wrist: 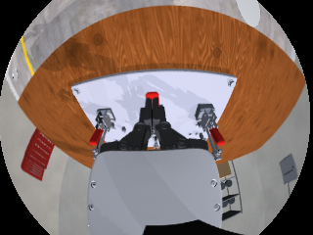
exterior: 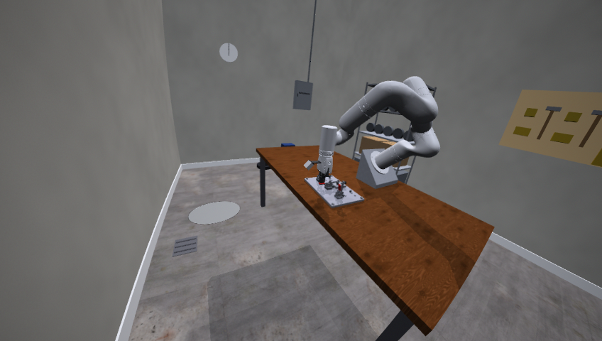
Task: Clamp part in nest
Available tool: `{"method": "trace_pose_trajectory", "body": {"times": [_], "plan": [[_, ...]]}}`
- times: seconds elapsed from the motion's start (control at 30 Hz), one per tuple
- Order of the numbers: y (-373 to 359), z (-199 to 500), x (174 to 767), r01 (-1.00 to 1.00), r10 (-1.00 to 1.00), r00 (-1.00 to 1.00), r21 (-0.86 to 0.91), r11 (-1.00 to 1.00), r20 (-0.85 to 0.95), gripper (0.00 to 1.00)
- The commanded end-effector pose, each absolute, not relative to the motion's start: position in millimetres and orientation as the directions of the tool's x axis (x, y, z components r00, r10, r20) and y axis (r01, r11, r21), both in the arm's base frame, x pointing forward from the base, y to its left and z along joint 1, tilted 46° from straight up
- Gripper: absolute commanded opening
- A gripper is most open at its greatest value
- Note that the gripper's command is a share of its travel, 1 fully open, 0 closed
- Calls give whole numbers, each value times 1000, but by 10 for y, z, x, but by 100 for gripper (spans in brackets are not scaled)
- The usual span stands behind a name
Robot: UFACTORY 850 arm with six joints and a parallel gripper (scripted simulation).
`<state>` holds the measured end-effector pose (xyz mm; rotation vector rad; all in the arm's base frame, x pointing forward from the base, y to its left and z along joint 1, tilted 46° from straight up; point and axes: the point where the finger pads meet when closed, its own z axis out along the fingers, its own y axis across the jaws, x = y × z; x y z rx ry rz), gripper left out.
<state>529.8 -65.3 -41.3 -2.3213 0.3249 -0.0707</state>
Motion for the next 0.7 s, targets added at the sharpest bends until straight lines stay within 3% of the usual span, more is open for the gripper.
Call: {"method": "trace_pose_trajectory", "body": {"times": [0.0,0.67], "plan": [[-660,-409,5304,-211,-255,966,-715,-667,-47,0],[-646,-423,5307,-211,-255,966,-715,-667,-47,0]]}}
